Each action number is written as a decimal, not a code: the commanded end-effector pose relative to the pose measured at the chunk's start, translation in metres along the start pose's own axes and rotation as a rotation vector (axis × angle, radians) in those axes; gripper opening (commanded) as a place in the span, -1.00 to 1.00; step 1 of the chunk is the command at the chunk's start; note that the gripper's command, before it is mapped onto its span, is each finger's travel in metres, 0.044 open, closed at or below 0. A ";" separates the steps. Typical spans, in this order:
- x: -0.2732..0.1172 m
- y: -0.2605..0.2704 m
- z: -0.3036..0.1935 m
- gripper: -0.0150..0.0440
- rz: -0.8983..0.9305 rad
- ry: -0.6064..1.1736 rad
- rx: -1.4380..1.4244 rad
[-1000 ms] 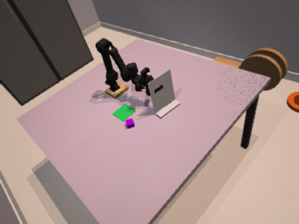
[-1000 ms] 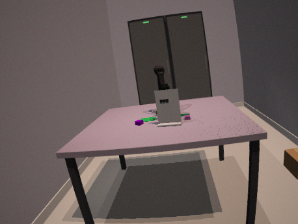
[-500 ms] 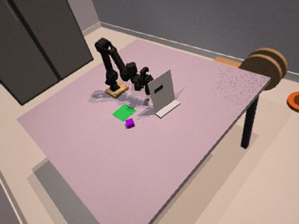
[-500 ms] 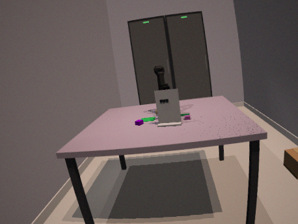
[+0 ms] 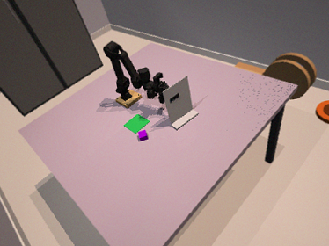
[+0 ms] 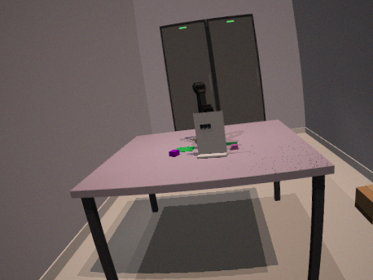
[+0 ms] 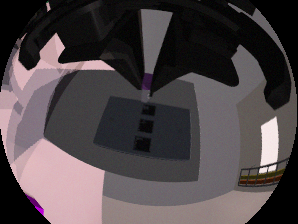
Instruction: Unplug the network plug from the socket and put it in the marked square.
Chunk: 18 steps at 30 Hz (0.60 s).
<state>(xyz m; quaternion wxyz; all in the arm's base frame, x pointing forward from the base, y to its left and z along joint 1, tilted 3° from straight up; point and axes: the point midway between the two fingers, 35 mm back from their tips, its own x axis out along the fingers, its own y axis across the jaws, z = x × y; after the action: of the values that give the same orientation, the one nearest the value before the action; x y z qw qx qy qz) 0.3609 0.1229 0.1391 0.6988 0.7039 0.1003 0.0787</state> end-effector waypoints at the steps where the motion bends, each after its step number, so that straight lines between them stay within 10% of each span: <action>1: -0.005 0.001 -0.001 -0.49 0.004 -0.004 0.000; 18: -0.016 0.001 -0.007 -0.49 0.003 -0.004 0.001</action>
<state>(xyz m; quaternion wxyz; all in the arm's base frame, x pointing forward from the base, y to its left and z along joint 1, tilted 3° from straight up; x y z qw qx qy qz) 0.3479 0.1260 0.1393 0.6992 0.7035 0.1005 0.0785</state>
